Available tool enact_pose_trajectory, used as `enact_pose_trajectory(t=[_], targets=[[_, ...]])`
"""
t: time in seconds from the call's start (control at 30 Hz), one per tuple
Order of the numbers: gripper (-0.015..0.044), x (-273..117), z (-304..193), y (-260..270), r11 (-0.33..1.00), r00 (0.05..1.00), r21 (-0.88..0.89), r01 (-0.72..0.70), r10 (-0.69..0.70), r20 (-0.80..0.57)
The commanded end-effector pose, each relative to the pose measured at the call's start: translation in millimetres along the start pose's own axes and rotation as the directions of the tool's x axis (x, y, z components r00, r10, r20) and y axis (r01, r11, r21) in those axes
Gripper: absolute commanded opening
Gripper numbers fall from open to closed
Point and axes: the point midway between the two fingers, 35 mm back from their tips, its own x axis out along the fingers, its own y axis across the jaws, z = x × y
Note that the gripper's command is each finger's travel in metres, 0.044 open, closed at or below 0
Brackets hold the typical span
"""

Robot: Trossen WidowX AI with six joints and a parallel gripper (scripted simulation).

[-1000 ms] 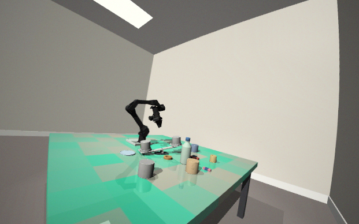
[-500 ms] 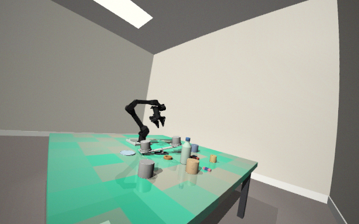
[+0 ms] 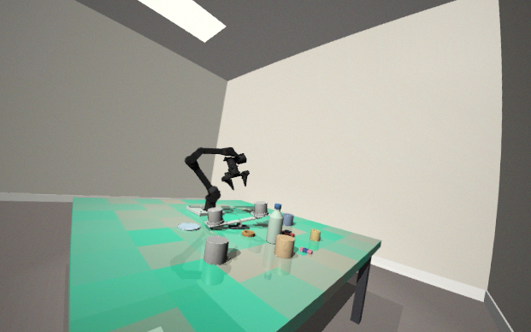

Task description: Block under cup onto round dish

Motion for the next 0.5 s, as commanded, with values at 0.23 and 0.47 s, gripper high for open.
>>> enact_pose_trajectory(t=[0.23, 0.47], targets=[[0.044, -0.5, -17.6, 1.9, 0.935, 0.998, 0.353, 0.014, 0.01, -0.063], [0.044, -0.8, -28.4, 4.5, 0.826, 0.995, 0.562, 0.039, 0.022, -0.102]])
